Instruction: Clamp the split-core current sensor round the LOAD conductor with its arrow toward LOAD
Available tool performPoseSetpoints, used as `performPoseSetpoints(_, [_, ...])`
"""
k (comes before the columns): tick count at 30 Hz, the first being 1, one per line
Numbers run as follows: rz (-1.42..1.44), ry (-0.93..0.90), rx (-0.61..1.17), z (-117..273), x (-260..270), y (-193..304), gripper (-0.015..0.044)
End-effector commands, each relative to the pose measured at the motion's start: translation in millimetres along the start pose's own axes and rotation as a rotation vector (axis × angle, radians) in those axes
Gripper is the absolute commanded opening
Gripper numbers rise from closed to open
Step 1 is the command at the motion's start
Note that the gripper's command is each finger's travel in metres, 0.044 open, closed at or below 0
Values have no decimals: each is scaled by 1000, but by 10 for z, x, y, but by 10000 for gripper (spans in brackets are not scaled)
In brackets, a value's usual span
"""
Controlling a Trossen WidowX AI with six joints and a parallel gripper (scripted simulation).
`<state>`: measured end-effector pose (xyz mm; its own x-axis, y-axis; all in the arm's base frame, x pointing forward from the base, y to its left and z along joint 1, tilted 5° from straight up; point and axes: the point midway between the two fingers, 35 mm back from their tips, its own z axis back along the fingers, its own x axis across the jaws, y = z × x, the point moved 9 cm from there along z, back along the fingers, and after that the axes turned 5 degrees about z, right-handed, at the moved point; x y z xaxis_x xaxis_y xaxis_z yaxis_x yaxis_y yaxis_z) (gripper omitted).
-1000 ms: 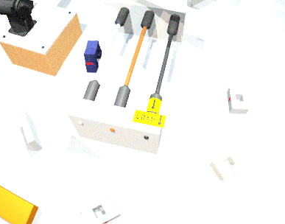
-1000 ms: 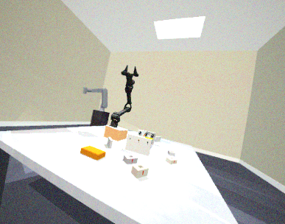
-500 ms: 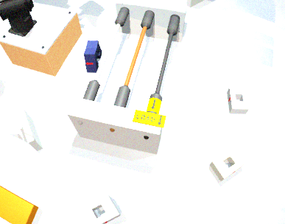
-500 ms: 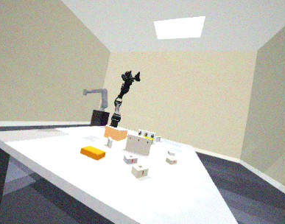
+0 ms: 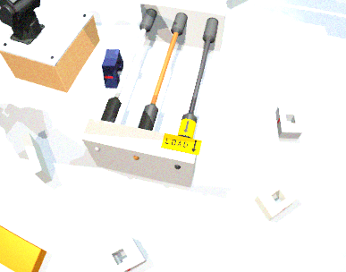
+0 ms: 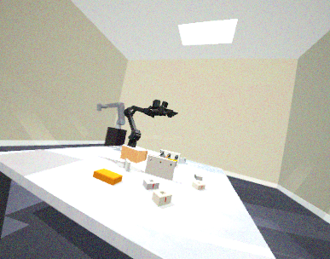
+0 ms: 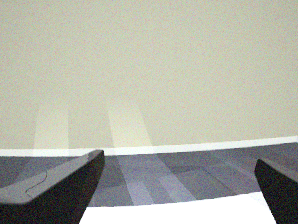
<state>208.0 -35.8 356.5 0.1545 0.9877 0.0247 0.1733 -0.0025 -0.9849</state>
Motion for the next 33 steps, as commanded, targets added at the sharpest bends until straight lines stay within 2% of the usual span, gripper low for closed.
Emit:
performPoseSetpoints(1, [78, -134, 101, -54, 307, 344, 440])
performPoseSetpoints(8, [99, -154, 159, -117, 352, 430, 440])
performPoseSetpoints(18, [79, -12, 792, -913, -173, 974, 440])
performPoseSetpoints(25, [-33, 76, 1221, -1192, -707, 1465, 440])
performPoseSetpoints(33, [-47, 81, 1261, -1204, -759, 1510, 440])
